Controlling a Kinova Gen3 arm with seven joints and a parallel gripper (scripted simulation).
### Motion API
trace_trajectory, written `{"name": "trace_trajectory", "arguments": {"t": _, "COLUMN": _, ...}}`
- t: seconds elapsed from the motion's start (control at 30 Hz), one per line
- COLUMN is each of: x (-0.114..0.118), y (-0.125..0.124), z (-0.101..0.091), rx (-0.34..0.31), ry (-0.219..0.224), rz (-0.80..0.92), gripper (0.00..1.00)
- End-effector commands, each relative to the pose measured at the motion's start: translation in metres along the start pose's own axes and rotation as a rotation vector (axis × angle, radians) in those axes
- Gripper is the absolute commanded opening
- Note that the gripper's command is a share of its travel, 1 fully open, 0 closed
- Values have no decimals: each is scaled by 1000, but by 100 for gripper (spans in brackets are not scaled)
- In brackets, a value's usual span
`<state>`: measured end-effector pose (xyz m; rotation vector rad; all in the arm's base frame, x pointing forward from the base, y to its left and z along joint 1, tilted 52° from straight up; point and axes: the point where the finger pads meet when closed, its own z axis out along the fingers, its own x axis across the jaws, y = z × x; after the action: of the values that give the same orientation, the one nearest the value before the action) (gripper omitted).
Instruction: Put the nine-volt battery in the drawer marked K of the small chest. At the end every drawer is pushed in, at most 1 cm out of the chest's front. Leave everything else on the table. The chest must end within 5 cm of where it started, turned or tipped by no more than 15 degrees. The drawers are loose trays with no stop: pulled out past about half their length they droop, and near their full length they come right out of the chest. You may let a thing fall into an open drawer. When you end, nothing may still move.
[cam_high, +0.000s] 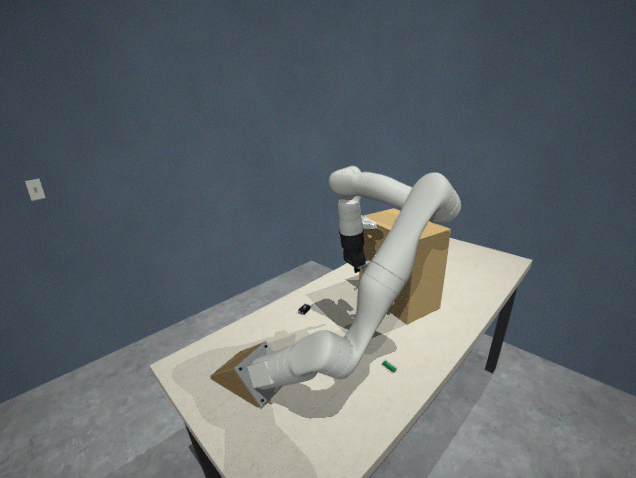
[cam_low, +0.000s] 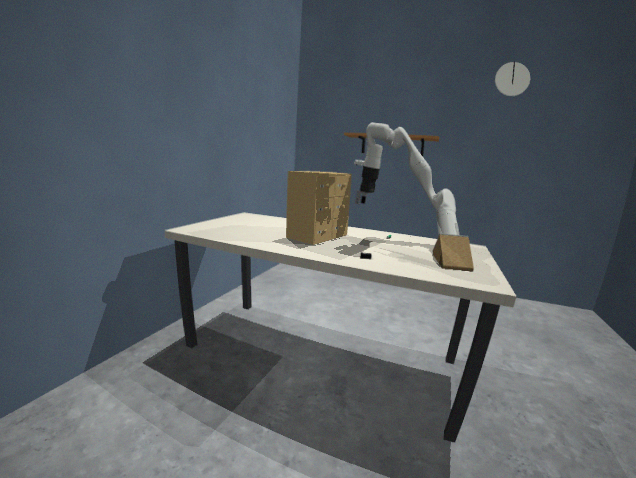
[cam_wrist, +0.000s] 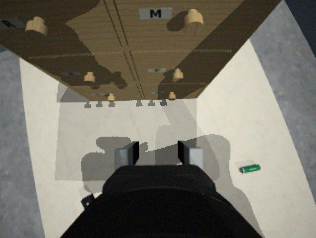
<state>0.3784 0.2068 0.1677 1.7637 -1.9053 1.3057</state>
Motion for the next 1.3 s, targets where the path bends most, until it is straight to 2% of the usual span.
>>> {"name": "trace_trajectory", "arguments": {"t": 0.0, "x": 1, "y": 1, "z": 3, "rx": 33, "ry": 3, "rz": -11, "gripper": 100}}
{"name": "trace_trajectory", "arguments": {"t": 0.07, "x": 1, "y": -1, "z": 7, "rx": 63, "ry": 3, "rz": -11, "gripper": 100}}
{"name": "trace_trajectory", "arguments": {"t": 0.13, "x": 1, "y": -1, "z": 7, "rx": 63, "ry": 3, "rz": -11, "gripper": 100}}
{"name": "trace_trajectory", "arguments": {"t": 0.63, "x": 1, "y": -19, "z": 40, "rx": 329, "ry": 1, "rz": -11, "gripper": 100}}
{"name": "trace_trajectory", "arguments": {"t": 0.7, "x": 1, "y": -19, "z": 40, "rx": 329, "ry": 1, "rz": -11, "gripper": 100}}
{"name": "trace_trajectory", "arguments": {"t": 1.13, "x": 1, "y": -32, "z": 65, "rx": 535, "ry": 0, "rz": -11, "gripper": 100}}
{"name": "trace_trajectory", "arguments": {"t": 1.2, "x": 1, "y": -34, "z": 68, "rx": 562, "ry": 0, "rz": -11, "gripper": 100}}
{"name": "trace_trajectory", "arguments": {"t": 1.27, "x": 1, "y": -34, "z": 68, "rx": 562, "ry": 0, "rz": -11, "gripper": 100}}
